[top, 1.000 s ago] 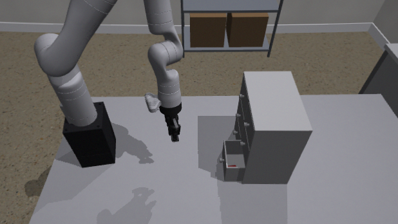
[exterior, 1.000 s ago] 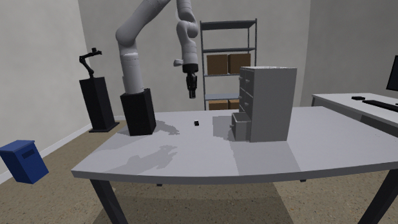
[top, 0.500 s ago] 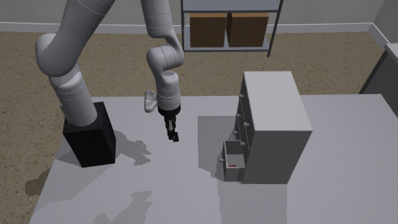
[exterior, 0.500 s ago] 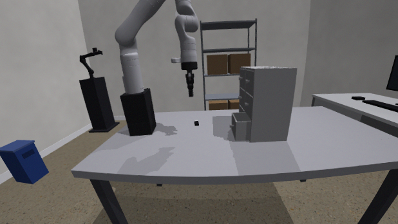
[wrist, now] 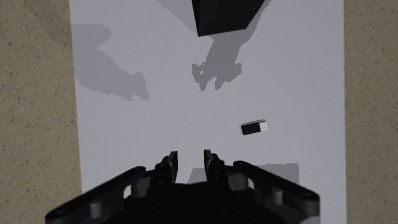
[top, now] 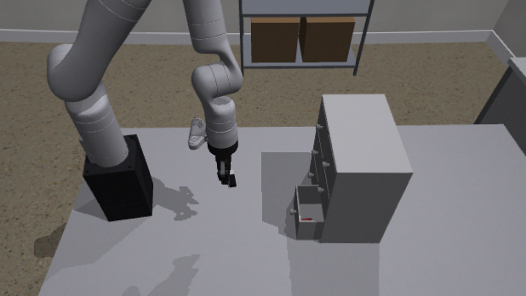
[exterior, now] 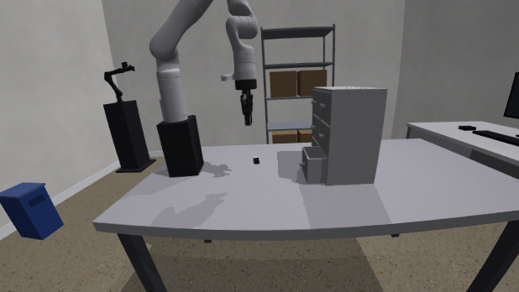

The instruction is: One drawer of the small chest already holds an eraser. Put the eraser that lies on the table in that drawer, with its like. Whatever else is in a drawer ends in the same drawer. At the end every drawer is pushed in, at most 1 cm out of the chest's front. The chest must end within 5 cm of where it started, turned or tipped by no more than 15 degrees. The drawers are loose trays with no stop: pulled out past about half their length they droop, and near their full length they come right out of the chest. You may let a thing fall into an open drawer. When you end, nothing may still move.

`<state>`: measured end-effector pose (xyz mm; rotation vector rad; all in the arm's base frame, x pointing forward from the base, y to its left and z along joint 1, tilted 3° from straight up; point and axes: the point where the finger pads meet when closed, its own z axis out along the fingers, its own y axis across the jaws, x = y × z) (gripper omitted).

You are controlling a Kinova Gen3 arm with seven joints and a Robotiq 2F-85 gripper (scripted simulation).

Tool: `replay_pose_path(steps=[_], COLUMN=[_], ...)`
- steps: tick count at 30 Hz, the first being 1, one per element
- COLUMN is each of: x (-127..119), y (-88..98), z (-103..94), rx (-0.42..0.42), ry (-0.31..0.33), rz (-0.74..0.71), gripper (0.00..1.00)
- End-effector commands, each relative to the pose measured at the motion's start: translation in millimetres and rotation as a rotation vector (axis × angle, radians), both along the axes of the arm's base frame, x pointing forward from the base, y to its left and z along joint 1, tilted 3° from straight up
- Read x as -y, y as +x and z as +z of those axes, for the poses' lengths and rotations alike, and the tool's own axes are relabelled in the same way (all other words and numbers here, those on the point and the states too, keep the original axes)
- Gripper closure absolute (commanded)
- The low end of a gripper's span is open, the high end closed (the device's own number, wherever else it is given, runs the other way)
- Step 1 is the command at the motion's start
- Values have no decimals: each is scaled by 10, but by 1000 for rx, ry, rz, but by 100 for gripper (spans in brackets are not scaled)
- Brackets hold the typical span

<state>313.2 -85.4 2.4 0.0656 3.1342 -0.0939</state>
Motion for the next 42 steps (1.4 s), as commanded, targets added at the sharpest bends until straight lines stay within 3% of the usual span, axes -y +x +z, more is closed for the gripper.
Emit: replay_pose_path(steps=[1, 27, 28, 42], x=[10, 10, 10, 10], y=[4, 3, 3, 3], z=[8, 9, 9, 9], rx=[3, 3, 3, 3], ry=[2, 3, 3, 3], rz=[-6, -7, -7, -7], gripper=[67, 67, 0, 0])
